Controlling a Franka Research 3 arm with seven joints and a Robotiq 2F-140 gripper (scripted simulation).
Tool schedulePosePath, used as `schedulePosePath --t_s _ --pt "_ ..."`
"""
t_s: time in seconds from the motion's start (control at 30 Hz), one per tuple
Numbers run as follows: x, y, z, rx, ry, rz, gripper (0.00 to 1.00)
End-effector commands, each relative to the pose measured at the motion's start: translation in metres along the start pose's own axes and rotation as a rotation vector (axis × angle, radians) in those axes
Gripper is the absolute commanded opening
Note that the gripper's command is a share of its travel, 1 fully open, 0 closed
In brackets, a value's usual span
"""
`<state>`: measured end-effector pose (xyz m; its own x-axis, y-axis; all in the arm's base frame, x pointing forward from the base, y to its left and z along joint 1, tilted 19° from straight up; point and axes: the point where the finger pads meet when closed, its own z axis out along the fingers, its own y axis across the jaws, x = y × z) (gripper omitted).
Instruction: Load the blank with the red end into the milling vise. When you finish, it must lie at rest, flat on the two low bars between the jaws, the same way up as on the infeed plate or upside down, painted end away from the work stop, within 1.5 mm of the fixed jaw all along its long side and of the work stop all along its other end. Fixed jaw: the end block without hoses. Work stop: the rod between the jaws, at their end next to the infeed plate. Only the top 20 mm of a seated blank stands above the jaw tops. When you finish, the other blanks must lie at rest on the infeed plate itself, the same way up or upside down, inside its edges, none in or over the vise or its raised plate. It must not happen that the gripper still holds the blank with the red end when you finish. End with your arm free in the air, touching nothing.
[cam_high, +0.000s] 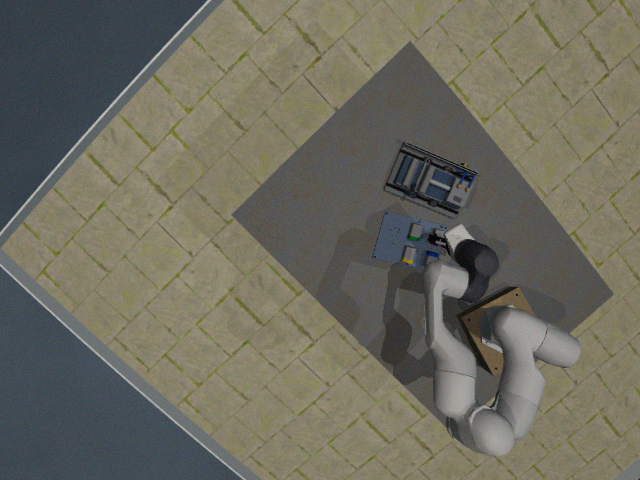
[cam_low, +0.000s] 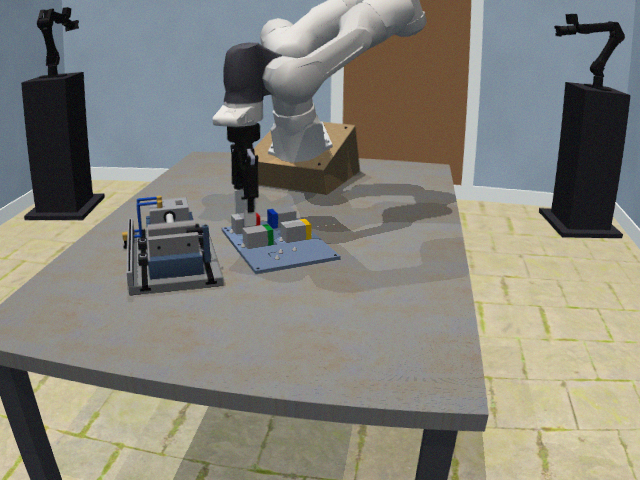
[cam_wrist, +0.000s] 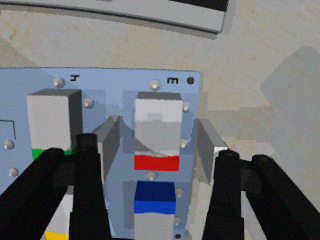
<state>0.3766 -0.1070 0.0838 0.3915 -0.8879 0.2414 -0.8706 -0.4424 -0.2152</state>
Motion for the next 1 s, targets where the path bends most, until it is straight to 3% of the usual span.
schedulePosePath --t_s 0.0,0.23,0.27,0.97 --pt "-0.0001 -0.0003 0.0008 0.001 0.0 0.004 0.44" --pt "-0.0001 -0.0003 0.0008 0.001 0.0 0.004 0.44" --pt "0.0 0.0 0.0 0.0 0.0 0.0 0.0" --pt "0.0001 -0.0001 -0.0001 0.001 0.0 0.0 0.0"
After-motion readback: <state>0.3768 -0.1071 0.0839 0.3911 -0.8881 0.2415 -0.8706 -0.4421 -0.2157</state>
